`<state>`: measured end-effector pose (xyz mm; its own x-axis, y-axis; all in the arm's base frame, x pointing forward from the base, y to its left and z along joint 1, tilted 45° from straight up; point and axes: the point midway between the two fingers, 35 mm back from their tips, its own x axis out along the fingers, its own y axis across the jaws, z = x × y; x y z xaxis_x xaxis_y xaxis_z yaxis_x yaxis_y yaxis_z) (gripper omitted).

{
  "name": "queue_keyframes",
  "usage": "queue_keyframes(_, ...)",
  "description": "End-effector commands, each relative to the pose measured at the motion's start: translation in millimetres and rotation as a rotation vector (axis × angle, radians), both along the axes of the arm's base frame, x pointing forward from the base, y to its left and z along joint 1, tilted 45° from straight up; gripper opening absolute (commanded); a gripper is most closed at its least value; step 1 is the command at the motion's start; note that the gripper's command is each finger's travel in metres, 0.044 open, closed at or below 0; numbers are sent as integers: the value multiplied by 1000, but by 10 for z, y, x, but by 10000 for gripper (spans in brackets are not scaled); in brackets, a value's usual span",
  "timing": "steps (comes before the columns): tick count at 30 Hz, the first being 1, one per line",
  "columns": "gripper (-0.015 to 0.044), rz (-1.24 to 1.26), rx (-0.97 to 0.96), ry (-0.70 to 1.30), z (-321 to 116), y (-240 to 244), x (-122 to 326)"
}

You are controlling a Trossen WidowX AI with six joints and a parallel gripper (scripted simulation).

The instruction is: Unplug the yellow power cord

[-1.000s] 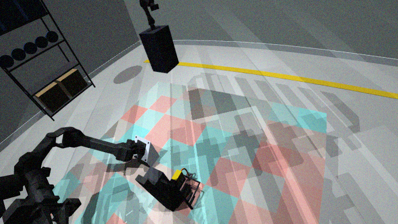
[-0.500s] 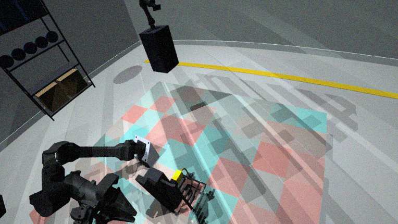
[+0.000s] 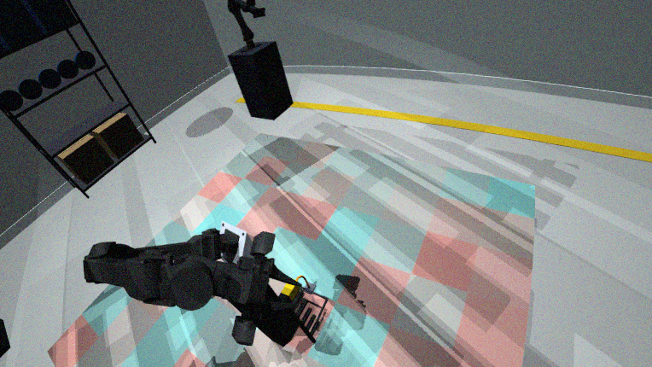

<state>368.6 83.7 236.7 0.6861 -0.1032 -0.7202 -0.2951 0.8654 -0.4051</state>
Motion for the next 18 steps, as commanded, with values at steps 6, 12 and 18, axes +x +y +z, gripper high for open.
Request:
queue_keyframes(6,160,431,-433,310,-858,277,-145)
queue_keyframes(12,160,595,-664,588,-1418,136,-415)
queue_keyframes(18,160,735,-946,1005,-1933,-233,-867)
